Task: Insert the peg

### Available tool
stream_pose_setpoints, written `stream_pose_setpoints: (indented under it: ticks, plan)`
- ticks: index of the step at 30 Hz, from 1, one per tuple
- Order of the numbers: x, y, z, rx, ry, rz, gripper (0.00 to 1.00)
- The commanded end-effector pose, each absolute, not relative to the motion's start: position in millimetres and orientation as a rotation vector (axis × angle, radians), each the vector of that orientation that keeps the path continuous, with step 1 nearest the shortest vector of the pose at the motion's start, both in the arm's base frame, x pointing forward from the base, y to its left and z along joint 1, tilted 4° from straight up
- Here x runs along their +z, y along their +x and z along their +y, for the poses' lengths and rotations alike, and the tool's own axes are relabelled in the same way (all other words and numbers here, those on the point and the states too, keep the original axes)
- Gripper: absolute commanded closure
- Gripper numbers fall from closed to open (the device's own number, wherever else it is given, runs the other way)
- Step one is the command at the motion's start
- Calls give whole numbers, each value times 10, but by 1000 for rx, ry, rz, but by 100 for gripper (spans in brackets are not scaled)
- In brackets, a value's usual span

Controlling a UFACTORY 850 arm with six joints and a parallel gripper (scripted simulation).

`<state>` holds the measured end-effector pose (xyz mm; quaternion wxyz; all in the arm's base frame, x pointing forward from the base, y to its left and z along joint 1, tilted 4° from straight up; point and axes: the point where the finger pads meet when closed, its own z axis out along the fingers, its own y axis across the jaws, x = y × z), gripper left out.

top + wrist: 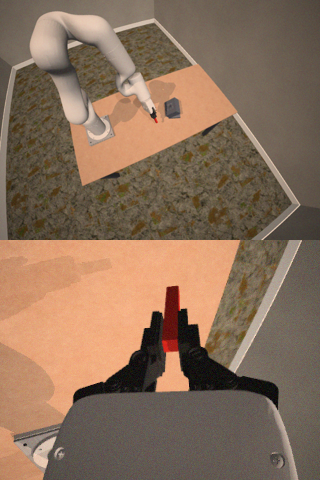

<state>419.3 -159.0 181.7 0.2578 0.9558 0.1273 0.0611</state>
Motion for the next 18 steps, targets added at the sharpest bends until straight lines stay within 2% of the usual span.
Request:
stream_pose_setpoints:
  ticks: [1,18]
  plan:
    - [1839,4222,-1585,179,2572,384,100]
    - [1890,4301,-1548,220,2507,510,100]
